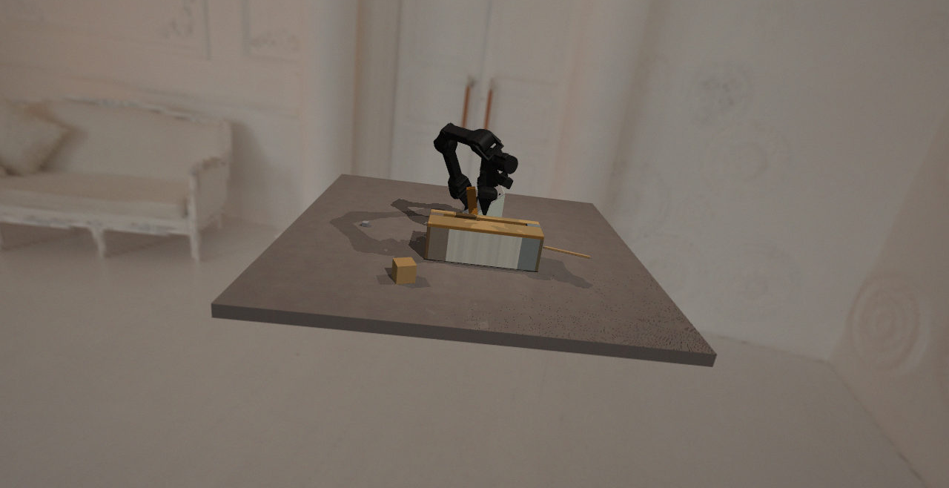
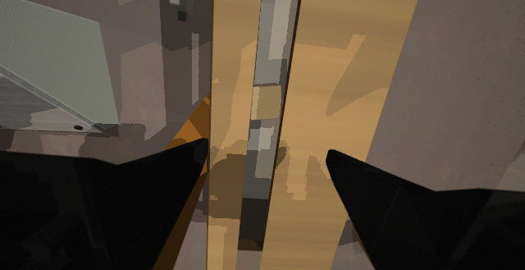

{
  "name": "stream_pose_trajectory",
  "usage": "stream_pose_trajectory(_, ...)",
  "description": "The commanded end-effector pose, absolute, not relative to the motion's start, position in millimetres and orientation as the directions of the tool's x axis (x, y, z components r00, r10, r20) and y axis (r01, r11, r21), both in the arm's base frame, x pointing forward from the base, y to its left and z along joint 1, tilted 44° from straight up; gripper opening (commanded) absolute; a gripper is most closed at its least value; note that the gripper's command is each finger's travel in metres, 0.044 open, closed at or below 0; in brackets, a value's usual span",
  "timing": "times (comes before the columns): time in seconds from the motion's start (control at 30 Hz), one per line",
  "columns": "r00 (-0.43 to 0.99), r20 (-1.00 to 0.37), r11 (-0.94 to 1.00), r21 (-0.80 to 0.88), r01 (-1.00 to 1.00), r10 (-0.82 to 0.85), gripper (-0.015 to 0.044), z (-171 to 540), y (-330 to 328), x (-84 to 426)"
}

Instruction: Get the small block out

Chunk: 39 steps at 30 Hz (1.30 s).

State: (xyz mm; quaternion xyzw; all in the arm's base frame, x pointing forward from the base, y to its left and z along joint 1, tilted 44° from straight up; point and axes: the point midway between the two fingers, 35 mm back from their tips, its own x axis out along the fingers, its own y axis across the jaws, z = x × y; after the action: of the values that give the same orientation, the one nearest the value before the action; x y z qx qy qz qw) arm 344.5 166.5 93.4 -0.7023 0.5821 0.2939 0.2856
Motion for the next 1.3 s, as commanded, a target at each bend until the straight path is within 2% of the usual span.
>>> stream_pose_trajectory(0.0,0.154,-0.742,-0.169,-0.057,-0.984,-0.652,0.04,100.2,161.0,344.0)
stream_pose_trajectory(0.63,0.151,-0.744,-0.161,-0.059,-0.985,-0.651,0.04,104.4,154.3,345.2)
stream_pose_trajectory(0.7,0.149,-0.749,-0.108,-0.104,-0.989,-0.646,0.04,104.6,153.8,344.2)
stream_pose_trajectory(0.8,0.142,-0.768,0.128,-0.28,-0.951,-0.624,0.04,105.2,151.9,340.0)
stream_pose_trajectory(0.9,0.136,-0.788,0.375,-0.428,-0.822,-0.601,0.04,105.7,149.8,335.5)
stream_pose_trajectory(1.03,0.128,-0.813,0.654,-0.54,-0.53,-0.567,0.04,106.2,147.3,329.3)
stream_pose_trajectory(1.17,0.122,-0.837,0.824,-0.546,-0.148,-0.533,0.04,106.4,144.8,323.0)
stream_pose_trajectory(1.27,0.118,-0.852,0.861,-0.503,0.077,-0.509,0.04,106.5,143.3,318.7)
